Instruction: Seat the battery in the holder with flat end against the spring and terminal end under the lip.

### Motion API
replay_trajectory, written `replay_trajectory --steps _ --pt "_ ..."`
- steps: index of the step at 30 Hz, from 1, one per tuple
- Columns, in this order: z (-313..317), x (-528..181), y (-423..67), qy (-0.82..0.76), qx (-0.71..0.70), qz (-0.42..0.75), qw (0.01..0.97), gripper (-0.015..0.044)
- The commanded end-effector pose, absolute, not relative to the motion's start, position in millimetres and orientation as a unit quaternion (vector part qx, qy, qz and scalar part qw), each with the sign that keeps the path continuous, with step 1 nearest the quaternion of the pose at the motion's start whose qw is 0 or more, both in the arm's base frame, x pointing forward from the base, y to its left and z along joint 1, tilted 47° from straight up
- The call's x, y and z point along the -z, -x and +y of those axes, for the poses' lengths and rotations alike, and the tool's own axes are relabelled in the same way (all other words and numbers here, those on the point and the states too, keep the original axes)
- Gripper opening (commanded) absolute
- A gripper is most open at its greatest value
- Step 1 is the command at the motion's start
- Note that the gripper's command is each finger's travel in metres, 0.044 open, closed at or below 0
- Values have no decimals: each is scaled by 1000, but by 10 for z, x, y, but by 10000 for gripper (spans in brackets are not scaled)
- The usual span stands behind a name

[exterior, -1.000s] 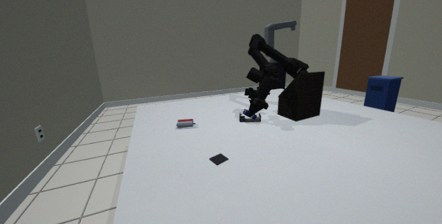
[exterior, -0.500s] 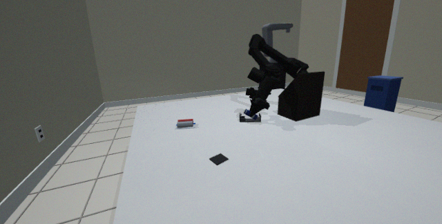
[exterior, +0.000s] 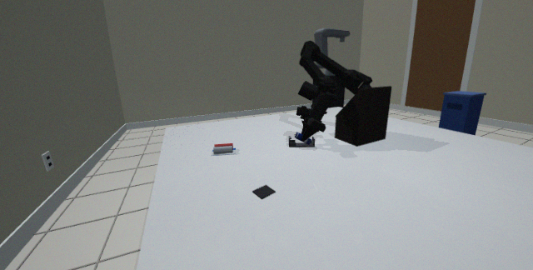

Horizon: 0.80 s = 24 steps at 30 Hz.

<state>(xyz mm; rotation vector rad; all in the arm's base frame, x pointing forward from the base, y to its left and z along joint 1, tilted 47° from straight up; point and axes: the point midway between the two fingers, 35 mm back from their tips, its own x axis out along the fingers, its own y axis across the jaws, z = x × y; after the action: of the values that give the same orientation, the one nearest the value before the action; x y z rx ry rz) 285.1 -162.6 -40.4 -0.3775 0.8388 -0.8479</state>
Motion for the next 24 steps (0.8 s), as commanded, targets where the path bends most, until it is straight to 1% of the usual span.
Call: replay_trajectory --steps 1,24 --pt "-1612 458 -2854 172 392 405 808 87" --pt "-1643 501 -2983 138 398 437 795 87"
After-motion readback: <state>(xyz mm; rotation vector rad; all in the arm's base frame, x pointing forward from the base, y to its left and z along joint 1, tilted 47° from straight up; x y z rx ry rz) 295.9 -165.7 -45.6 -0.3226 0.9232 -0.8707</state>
